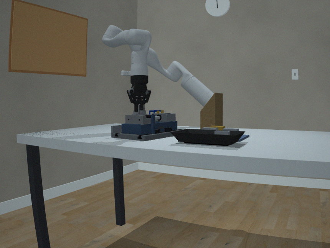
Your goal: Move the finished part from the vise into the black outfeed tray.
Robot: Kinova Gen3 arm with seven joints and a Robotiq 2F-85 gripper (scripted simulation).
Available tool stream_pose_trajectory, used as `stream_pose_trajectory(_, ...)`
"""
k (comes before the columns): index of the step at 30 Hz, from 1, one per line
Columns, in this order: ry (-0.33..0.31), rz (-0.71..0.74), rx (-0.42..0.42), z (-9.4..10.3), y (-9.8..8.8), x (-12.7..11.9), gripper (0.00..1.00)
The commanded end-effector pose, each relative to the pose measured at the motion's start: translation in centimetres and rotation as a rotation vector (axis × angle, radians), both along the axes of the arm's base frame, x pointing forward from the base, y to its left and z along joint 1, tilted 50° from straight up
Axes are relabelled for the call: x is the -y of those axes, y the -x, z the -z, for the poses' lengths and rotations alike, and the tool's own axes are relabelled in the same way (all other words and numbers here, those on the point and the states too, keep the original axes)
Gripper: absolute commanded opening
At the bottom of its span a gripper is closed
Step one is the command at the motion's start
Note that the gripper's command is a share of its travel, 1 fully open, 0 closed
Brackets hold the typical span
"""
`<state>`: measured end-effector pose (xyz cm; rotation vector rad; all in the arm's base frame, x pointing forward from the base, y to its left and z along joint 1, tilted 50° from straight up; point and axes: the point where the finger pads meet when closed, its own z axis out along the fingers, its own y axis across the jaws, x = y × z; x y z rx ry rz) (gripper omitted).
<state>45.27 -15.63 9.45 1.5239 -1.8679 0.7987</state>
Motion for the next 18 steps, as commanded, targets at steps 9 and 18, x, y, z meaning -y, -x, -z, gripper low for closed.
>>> stream_pose_trajectory(9, 0.0, -0.001, 0.001, -0.01, -0.04, -0.04, 0.0)
stream_pose_trajectory(18, 0.0, -0.001, 0.001, -0.1, -0.05, -0.14, 0.0)
